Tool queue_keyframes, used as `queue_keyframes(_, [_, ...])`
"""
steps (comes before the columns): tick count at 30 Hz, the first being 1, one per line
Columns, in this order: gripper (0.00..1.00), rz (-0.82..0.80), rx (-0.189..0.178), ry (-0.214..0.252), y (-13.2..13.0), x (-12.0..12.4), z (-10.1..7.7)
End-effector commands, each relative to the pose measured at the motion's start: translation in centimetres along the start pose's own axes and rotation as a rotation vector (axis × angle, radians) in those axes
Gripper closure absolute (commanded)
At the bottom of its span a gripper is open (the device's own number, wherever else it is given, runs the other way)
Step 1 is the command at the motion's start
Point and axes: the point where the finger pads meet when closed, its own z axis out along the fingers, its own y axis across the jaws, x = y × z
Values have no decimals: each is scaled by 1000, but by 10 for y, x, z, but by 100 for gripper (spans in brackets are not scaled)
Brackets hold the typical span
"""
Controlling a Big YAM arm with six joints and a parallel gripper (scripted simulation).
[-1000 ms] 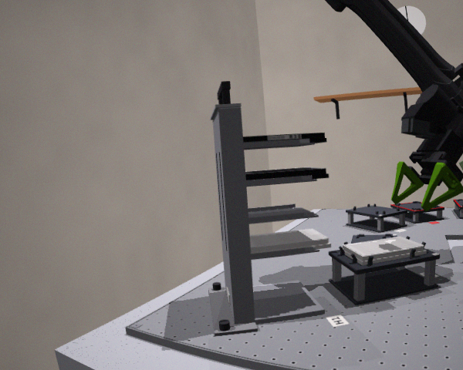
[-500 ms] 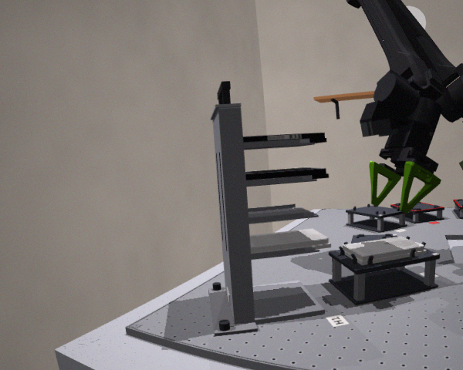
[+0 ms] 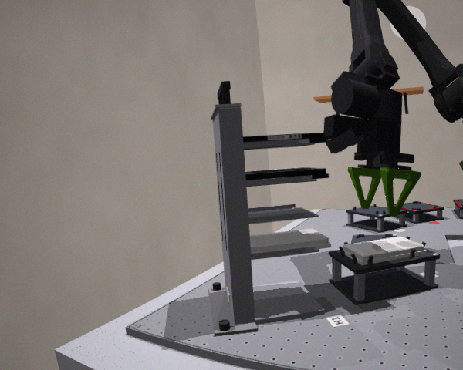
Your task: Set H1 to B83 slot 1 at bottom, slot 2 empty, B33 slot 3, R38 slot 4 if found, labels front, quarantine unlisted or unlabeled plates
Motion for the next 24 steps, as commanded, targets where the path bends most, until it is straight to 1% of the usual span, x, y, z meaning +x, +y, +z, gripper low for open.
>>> queue_keyframes(1, [0, 41, 10, 74, -3, -4, 2])
queue_keyframes(3, [0, 41, 9, 127, -3, -4, 3])
queue_keyframes(4, [0, 41, 9, 140, -3, -4, 4])
queue_keyframes(6, [0, 41, 11, 140, -3, -3, 7])
queue_keyframes(7, [0, 25, 19, 169, -6, 17, 11])
queue_keyframes(8, [0, 27, 18, 164, -6, 16, 12])
queue_keyframes(9, [0, 36, 13, 148, -5, 12, 14])
queue_keyframes(10, [0, 36, 13, 148, -5, 12, 16])
queue_keyframes(12, [0, 44, 9, 132, -3, 2, 17])
queue_keyframes(16, [0, 29, 7, 129, -3, 2, 18])
queue_keyframes(17, [0, 21, 9, 137, -4, 5, 21])
queue_keyframes(24, [0, 16, 11, 145, -5, 13, 31])
